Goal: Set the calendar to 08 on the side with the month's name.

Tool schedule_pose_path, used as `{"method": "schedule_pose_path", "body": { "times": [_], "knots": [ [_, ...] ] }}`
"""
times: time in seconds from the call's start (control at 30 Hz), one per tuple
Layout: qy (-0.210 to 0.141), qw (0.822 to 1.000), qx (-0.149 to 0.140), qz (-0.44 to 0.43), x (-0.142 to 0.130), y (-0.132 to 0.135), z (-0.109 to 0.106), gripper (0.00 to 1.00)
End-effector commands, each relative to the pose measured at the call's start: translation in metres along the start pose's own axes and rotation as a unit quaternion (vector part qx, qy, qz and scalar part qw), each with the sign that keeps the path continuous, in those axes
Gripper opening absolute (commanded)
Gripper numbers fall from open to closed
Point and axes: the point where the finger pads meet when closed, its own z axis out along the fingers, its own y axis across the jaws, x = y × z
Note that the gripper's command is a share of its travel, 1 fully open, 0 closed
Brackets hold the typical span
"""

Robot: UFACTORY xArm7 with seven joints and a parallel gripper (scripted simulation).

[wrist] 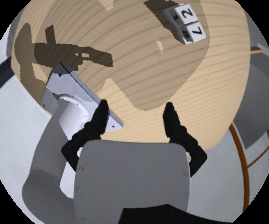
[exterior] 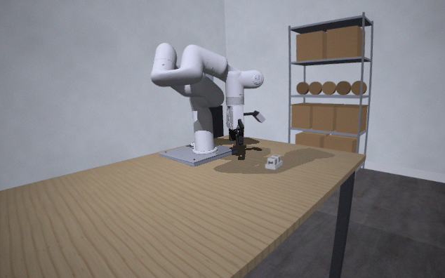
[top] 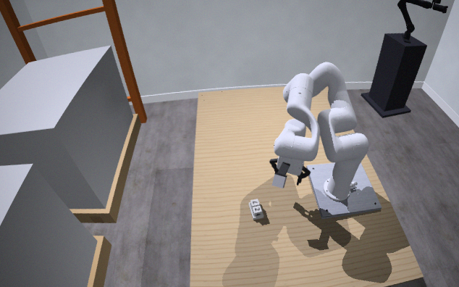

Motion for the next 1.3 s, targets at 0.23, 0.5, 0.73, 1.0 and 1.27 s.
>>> {"method": "schedule_pose_path", "body": {
  "times": [0.23, 0.5, 0.73, 1.0, 1.27],
  "knots": [
    [0.0, 1.0, -0.001, 0.0, 0.0, 0.001, 0.037, 1.0],
    [0.0, 1.0, -0.001, 0.0, 0.0, 0.001, 0.039, 1.0],
    [0.0, 1.0, -0.001, 0.0, 0.0, 0.001, 0.053, 1.0],
    [0.0, 1.0, -0.001, 0.0, 0.0, 0.001, 0.07, 1.0],
    [0.0, 1.0, -0.001, 0.0, 0.0, 0.001, 0.078, 1.0]
  ]
}}
